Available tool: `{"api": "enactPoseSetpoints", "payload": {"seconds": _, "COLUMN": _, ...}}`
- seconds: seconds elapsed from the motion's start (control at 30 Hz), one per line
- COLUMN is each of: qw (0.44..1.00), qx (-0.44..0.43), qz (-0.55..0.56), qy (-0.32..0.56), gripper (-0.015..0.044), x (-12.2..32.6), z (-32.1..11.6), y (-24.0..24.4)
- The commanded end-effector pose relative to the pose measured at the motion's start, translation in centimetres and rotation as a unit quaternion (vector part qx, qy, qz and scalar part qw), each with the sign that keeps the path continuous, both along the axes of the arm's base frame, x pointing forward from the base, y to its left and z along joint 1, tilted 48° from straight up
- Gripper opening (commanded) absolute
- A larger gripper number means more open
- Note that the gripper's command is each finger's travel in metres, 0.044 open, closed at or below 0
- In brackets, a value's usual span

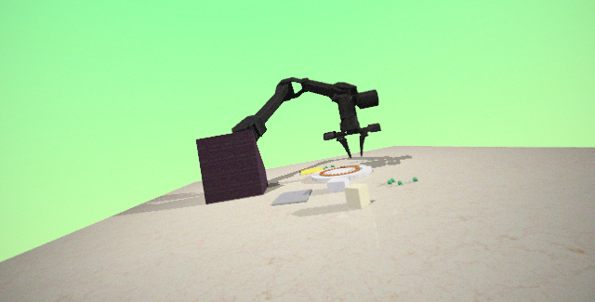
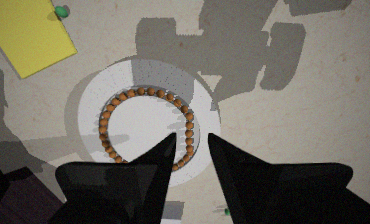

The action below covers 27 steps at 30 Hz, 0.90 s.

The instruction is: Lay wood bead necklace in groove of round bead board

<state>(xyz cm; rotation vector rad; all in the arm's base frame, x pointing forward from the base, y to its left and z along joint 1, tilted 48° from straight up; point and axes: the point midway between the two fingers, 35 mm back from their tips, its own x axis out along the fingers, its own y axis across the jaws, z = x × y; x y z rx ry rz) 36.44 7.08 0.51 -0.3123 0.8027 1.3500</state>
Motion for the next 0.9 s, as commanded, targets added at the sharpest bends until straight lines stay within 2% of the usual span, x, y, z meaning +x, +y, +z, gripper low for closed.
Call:
{"api": "enactPoseSetpoints", "payload": {"seconds": 0.0, "qw": 1.000, "qx": 0.000, "qz": 0.000, "qy": 0.004, "gripper": 0.0120, "x": -0.1, "z": -0.7, "y": 0.7}}
{"api": "enactPoseSetpoints", "payload": {"seconds": 0.87, "qw": 1.000, "qx": 0.000, "qz": 0.000, "qy": 0.005, "gripper": 0.0120, "x": -0.1, "z": -2.3, "y": 2.5}}
